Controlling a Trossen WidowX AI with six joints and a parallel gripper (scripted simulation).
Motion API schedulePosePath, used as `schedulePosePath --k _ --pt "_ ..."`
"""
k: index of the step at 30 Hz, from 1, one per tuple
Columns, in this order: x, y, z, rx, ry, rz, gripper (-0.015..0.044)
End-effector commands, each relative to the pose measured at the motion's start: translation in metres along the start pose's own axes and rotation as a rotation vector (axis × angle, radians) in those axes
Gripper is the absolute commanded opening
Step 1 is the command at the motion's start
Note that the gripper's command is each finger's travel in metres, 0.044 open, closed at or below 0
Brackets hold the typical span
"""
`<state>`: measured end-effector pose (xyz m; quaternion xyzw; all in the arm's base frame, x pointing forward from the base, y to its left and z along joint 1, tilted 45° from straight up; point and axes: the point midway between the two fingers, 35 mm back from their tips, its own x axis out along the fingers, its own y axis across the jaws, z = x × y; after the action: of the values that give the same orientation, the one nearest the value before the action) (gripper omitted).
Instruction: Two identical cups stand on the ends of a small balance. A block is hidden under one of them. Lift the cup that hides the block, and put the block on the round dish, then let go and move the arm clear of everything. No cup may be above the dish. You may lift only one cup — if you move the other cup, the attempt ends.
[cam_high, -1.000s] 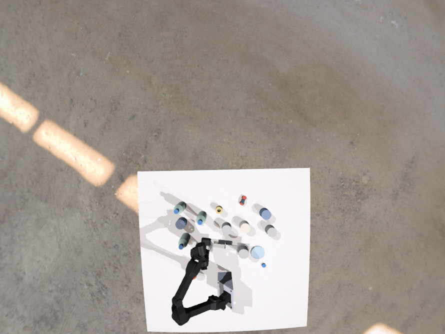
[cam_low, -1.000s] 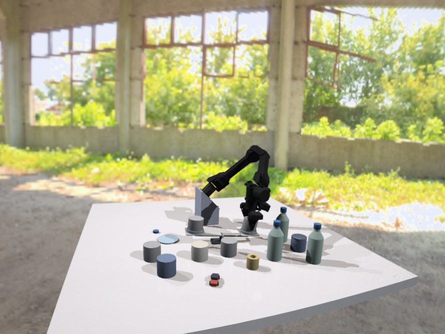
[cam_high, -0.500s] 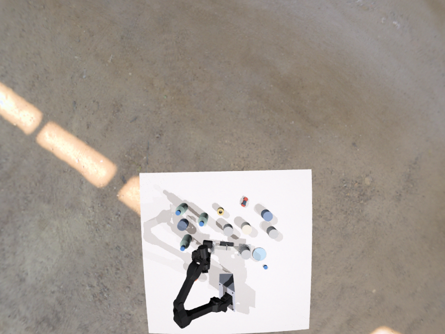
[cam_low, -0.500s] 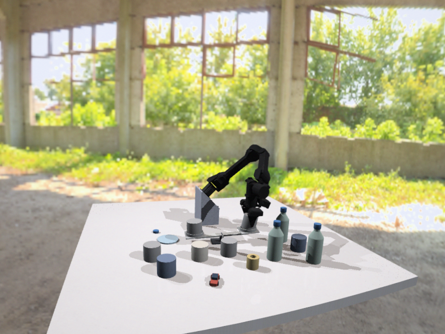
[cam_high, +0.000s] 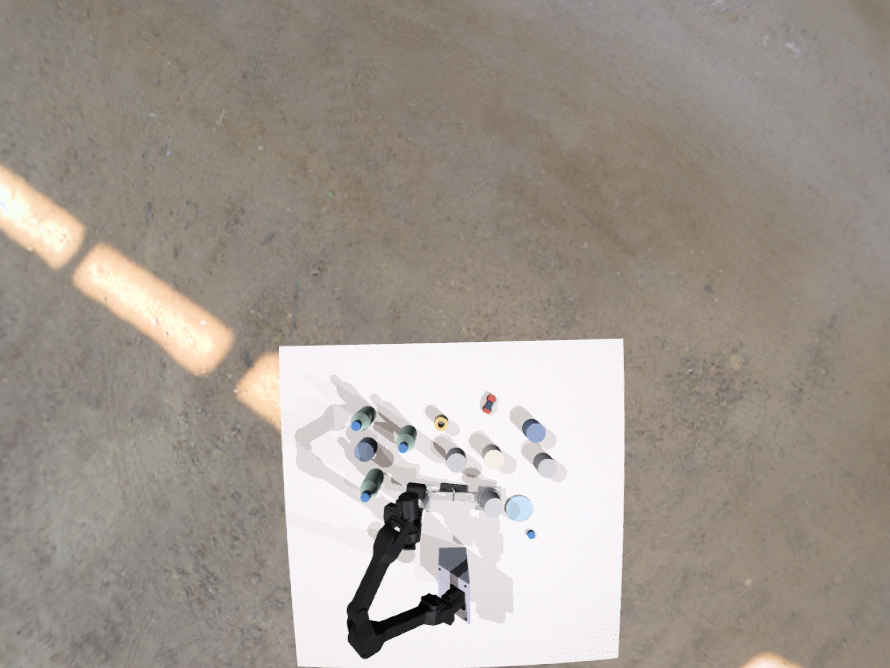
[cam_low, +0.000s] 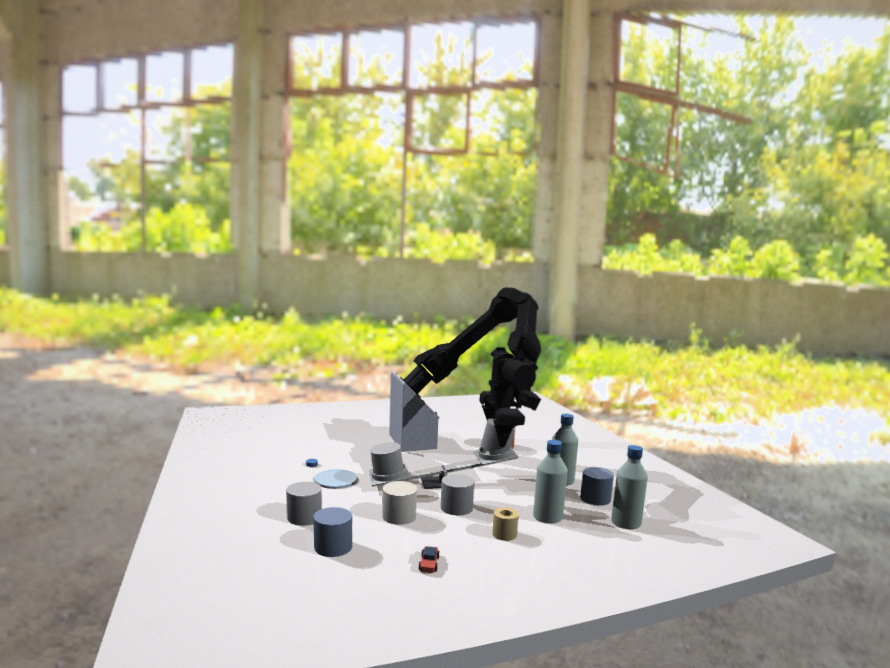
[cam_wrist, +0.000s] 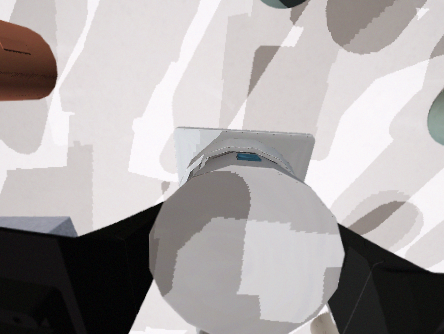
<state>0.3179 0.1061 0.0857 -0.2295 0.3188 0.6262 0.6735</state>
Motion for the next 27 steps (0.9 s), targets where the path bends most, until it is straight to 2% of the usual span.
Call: schedulePosePath --k 1,27 --pt "-0.009 -0.005 0.003 -0.013 -0.007 -0.019 0.0000" --pt "-0.043 -0.002 0.002 -0.012 -0.008 -0.018 0.0000"
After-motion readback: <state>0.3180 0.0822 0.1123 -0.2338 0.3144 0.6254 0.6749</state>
